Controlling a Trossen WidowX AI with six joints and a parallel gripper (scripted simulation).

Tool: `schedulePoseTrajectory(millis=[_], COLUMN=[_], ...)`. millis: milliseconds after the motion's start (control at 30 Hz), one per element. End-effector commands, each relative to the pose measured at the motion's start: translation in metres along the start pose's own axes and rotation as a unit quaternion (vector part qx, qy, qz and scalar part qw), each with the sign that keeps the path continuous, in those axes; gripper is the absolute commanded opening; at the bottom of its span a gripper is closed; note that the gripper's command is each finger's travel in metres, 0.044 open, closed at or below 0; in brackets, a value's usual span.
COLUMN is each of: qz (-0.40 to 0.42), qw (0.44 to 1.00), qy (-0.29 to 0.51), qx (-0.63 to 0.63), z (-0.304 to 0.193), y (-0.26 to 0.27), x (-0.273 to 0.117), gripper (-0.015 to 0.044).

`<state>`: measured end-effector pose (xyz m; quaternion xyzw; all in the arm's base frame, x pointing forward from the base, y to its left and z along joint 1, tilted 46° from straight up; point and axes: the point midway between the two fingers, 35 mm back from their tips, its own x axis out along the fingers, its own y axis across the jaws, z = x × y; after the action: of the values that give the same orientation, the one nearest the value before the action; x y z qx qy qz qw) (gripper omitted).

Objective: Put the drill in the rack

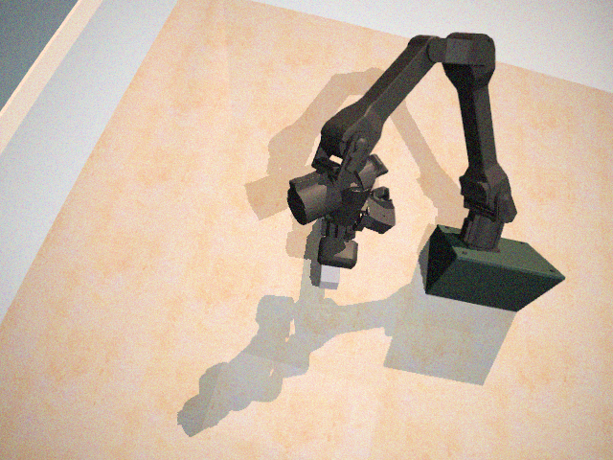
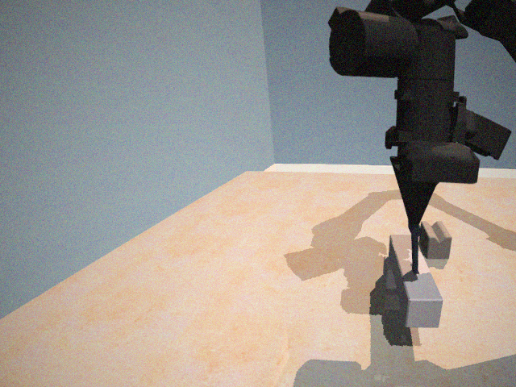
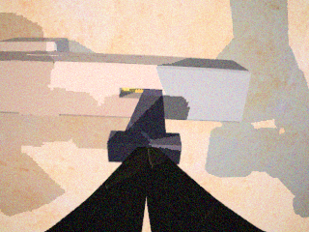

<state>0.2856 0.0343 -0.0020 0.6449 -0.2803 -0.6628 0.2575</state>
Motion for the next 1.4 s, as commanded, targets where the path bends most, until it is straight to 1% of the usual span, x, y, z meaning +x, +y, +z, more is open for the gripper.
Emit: schedulePoseTrajectory(millis=[0,1367], qz=[0.008,0.008], qw=[1.0,1.0], qy=[-0.022,-0.022], qx=[-0.005,-0.005], z=[0.008,0.009], y=[0.001,0.002], x=[0.017,0.028], gripper=[0.0,0.0])
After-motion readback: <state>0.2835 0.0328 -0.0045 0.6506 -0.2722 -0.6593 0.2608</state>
